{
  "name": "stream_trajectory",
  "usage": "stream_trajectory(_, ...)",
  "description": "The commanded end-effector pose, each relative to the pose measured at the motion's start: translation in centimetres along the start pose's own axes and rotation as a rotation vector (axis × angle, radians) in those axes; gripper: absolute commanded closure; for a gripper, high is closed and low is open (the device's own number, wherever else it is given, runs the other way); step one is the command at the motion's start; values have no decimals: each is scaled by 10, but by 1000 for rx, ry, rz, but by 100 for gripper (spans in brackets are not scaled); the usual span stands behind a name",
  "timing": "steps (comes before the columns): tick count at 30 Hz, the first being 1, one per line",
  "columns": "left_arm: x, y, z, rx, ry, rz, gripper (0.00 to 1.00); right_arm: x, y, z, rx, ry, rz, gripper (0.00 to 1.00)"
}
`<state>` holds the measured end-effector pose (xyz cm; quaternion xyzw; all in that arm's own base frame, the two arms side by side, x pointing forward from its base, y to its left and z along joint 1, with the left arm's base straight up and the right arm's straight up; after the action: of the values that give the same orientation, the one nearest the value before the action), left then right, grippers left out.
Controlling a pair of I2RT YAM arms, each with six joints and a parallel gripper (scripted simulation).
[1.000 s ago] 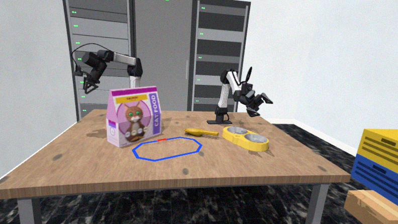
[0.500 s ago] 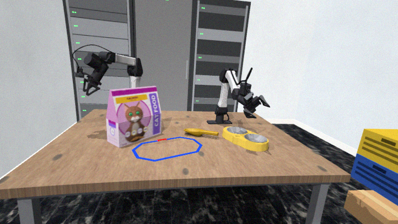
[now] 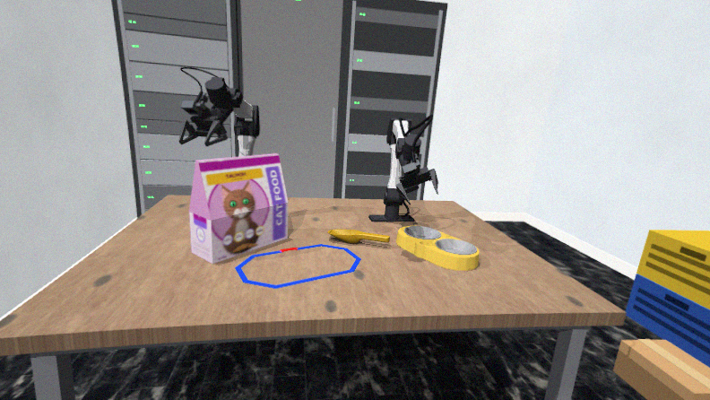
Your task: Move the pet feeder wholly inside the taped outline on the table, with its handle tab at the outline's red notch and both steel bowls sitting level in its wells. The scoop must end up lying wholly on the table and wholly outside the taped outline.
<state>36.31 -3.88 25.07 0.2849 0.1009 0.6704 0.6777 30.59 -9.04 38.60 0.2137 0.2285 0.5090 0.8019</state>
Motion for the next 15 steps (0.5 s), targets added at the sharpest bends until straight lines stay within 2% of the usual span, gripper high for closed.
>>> stream_trajectory(1, -25, 22, -31, 242, 65, -107, 0, 35, 13, 11, -127, 86, 121, 0)
stream_trajectory(7, -65, 51, -56, 424, 120, -239, 0, 111, 50, -2, -261, 247, 388, 0)
stream_trajectory(9, -65, 51, -56, 424, 120, -239, 0, 111, 50, -2, -261, 247, 388, 0)
stream_trajectory(15, -96, 71, -76, 545, 137, -340, 0, 179, 108, -37, -408, 415, 703, 0)
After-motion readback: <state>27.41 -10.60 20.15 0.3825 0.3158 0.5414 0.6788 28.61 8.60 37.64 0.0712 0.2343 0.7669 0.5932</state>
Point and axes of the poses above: on each arm, the point where the finger pads meet when closed, its own y axis back along the fingers, its own x axis across the jaws, z = x × y, the point moved 6 cm from there along y, back along the fingers, and after that the axes turned 14 degrees about y, right-handed, at the moved point
